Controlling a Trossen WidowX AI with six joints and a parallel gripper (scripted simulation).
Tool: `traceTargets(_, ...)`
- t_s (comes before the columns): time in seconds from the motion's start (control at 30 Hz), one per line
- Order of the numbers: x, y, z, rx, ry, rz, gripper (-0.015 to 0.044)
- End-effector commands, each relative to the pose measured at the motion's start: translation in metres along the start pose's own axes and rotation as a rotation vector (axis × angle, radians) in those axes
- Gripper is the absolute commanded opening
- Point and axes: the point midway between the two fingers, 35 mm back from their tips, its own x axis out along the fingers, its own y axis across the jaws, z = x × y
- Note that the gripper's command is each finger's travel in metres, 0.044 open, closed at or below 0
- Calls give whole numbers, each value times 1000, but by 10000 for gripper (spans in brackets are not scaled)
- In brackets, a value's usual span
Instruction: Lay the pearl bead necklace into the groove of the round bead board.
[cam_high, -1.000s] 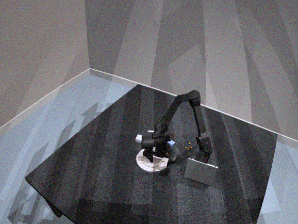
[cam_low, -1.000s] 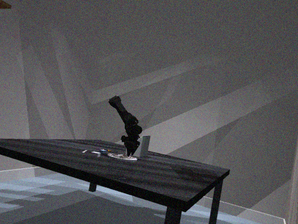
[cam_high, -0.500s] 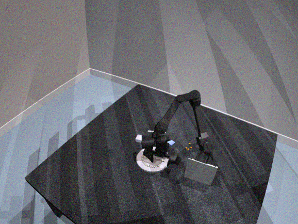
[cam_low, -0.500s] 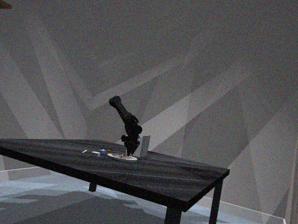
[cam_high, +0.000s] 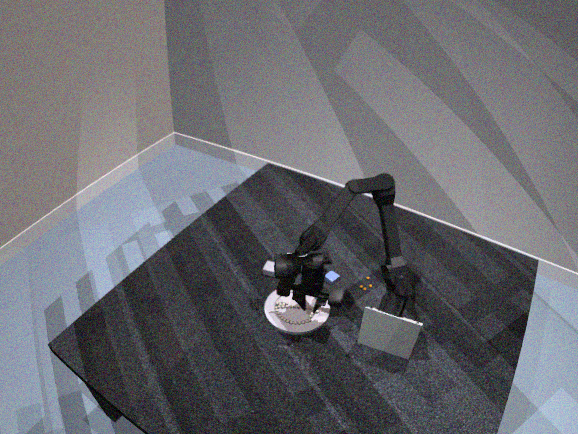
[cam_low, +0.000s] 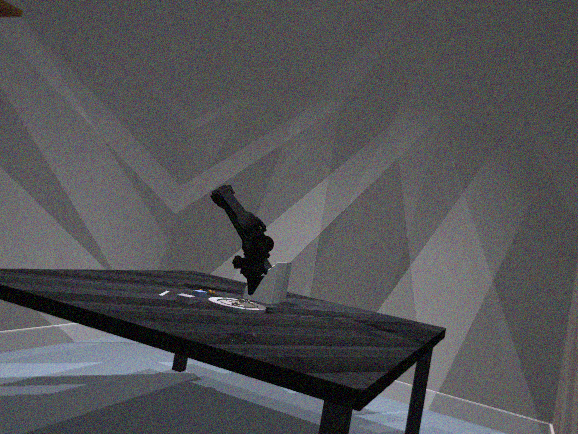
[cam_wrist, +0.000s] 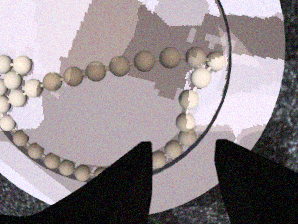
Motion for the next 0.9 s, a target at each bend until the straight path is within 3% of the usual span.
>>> traceTargets(0.0, 0, 1, 0, 2, 0, 4, 120)
traceTargets(0.87, 31, -4, 1, -7, -7, -9, 120)
